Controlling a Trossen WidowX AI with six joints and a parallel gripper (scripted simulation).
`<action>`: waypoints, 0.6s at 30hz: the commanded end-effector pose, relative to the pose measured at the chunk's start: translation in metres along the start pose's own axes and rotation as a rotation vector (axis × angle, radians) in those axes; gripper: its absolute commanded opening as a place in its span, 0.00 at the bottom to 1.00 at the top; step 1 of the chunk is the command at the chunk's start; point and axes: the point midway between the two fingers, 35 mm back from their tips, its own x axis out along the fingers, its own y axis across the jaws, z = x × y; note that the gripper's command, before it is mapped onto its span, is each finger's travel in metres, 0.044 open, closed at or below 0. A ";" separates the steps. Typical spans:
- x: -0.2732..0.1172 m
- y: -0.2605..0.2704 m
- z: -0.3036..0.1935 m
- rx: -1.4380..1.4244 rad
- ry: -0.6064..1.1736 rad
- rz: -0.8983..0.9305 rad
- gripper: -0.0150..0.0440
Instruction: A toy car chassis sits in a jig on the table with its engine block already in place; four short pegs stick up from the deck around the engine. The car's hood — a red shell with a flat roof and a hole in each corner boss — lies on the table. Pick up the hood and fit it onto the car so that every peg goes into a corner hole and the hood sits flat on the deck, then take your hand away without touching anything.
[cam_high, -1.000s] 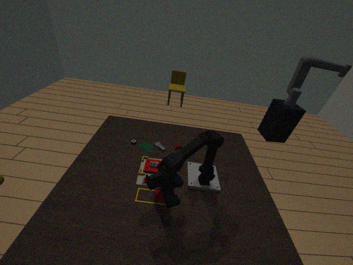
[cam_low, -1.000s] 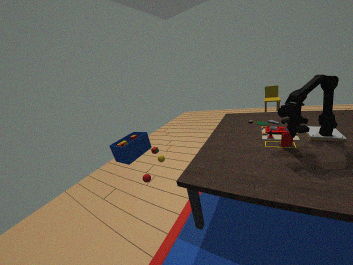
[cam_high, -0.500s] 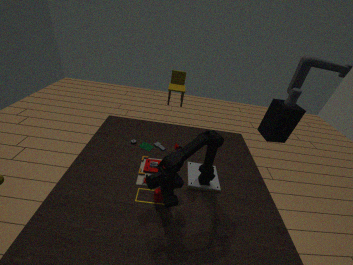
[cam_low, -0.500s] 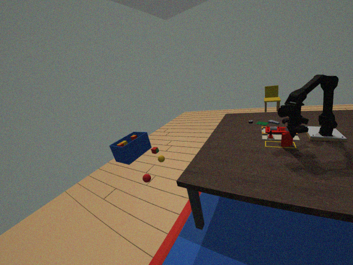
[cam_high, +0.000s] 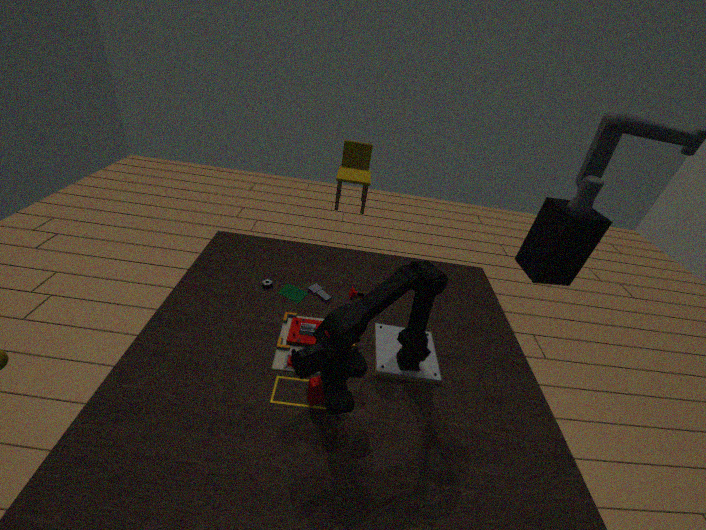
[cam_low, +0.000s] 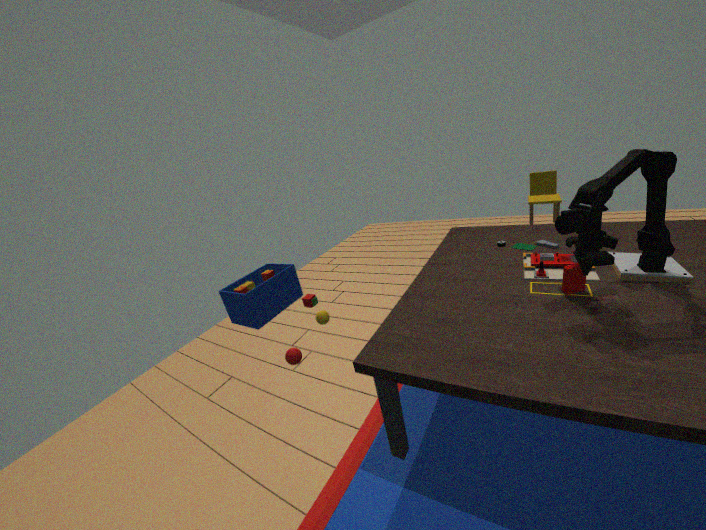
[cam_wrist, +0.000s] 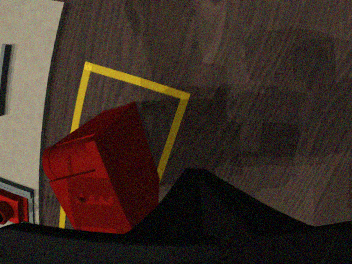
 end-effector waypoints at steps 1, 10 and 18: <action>0.000 0.001 -0.001 0.021 0.004 0.005 0.25; 0.000 0.002 -0.001 0.068 0.004 0.005 0.25; 0.000 0.002 -0.001 0.110 0.004 0.005 0.25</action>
